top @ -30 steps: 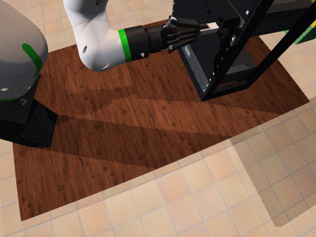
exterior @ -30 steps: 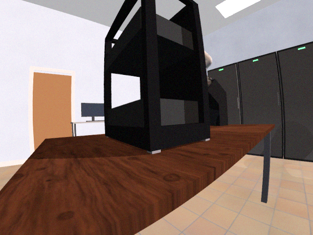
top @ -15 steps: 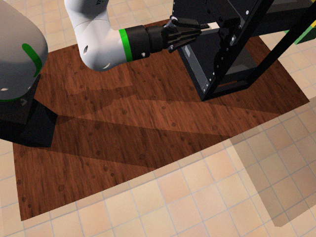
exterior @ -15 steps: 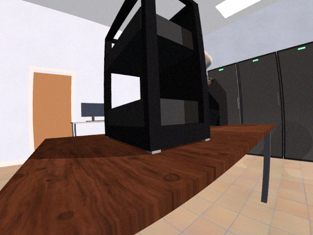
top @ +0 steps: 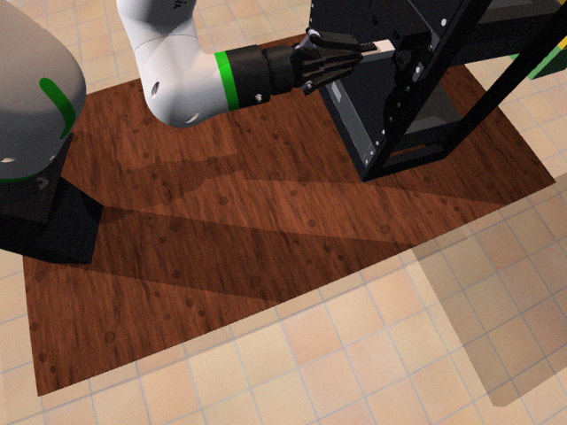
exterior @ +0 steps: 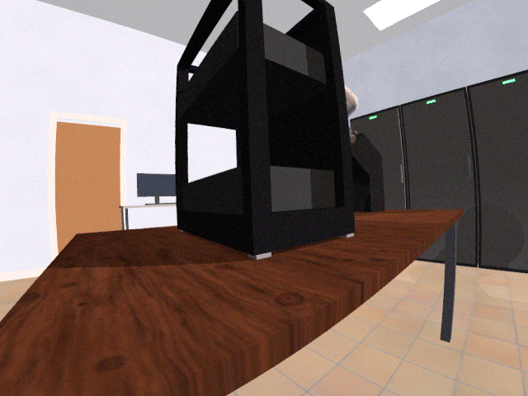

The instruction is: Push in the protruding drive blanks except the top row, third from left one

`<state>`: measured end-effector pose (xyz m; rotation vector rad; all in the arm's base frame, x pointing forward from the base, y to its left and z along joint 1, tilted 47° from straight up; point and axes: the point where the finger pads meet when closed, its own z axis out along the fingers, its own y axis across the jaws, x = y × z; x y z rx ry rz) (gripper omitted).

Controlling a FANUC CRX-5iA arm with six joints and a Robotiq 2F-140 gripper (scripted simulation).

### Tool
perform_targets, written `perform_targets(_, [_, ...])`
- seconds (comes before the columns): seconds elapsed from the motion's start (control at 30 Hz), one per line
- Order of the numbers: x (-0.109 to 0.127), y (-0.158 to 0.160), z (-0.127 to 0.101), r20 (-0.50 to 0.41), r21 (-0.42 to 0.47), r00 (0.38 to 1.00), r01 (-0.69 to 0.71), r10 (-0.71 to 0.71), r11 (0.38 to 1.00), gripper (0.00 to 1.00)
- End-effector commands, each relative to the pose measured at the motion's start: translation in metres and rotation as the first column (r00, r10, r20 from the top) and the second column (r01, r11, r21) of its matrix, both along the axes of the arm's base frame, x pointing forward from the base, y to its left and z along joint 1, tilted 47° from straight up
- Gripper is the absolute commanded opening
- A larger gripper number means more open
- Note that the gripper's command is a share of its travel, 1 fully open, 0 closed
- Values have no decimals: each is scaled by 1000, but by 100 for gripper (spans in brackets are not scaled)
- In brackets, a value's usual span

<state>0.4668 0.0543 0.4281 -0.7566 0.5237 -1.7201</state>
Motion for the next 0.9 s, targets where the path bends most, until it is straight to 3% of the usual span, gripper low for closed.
perform_targets(0.0, [1, 1, 1, 0, 0, 1000, -1, 1, 1000, 0])
perform_targets(0.87, [4, 1, 3, 0, 0, 1000, -1, 1, 1000, 0])
